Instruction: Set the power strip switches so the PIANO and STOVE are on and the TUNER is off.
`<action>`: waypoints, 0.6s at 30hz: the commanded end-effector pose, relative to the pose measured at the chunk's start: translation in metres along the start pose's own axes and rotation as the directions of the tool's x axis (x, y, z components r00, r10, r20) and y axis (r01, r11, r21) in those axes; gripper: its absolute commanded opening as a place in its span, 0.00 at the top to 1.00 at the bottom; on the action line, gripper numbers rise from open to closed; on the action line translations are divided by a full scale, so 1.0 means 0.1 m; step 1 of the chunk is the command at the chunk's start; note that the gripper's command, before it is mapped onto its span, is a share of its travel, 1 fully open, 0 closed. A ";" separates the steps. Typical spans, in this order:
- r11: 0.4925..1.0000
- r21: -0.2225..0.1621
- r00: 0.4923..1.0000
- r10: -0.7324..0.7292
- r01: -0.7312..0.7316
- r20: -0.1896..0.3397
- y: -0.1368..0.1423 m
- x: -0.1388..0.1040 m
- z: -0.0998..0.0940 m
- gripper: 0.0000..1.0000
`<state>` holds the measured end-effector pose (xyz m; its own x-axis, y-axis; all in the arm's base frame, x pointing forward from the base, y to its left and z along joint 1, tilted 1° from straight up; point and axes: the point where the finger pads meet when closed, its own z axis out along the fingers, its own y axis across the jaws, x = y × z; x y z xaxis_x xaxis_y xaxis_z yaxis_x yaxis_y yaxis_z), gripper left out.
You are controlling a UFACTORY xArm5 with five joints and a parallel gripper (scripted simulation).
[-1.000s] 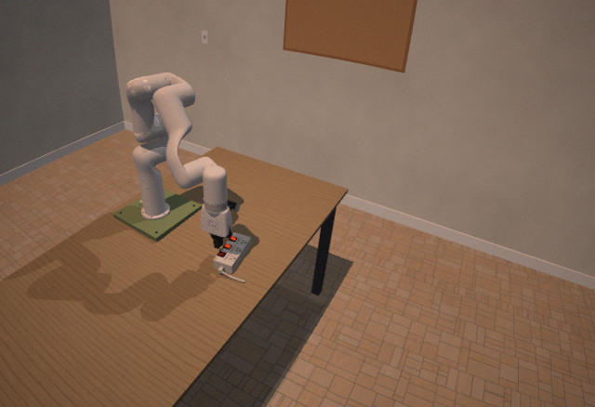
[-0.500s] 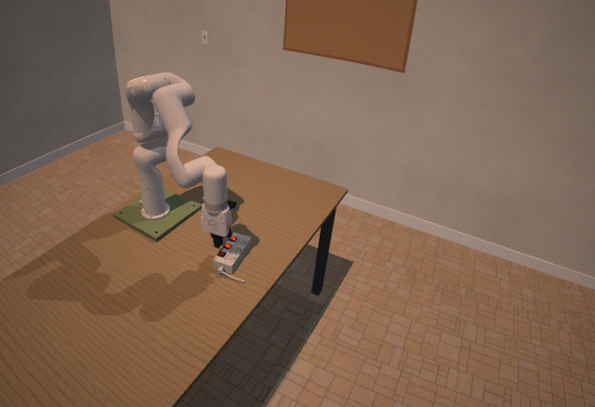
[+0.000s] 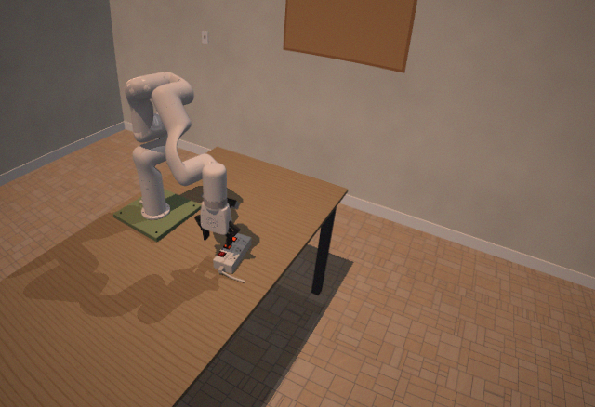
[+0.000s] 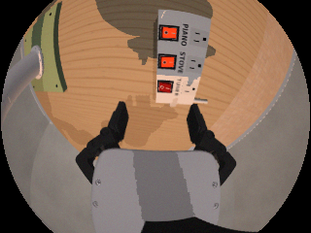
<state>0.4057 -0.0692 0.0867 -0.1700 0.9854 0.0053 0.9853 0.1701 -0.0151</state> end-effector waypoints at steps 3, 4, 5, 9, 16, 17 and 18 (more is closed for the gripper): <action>1.000 -0.005 1.000 0.000 0.000 0.002 0.01 -0.01 -0.29 0.00; 1.000 -0.005 1.000 0.000 0.000 0.002 0.01 -0.01 -0.35 0.00; 1.000 -0.005 1.000 0.000 0.000 0.002 0.01 -0.01 -0.41 0.00; 1.000 -0.005 1.000 0.000 0.000 0.002 0.01 -0.02 -0.65 0.00; 1.000 -0.005 1.000 0.000 0.000 0.002 0.01 -0.02 -0.85 0.00; 1.000 -0.005 1.000 0.000 0.000 0.002 0.00 -0.02 -0.87 0.00; 1.000 -0.005 1.000 0.000 0.000 0.002 0.00 -0.02 -0.89 0.00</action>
<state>0.4066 -0.0710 0.1648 -0.1700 0.9854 0.0050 0.9853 0.1701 -0.0141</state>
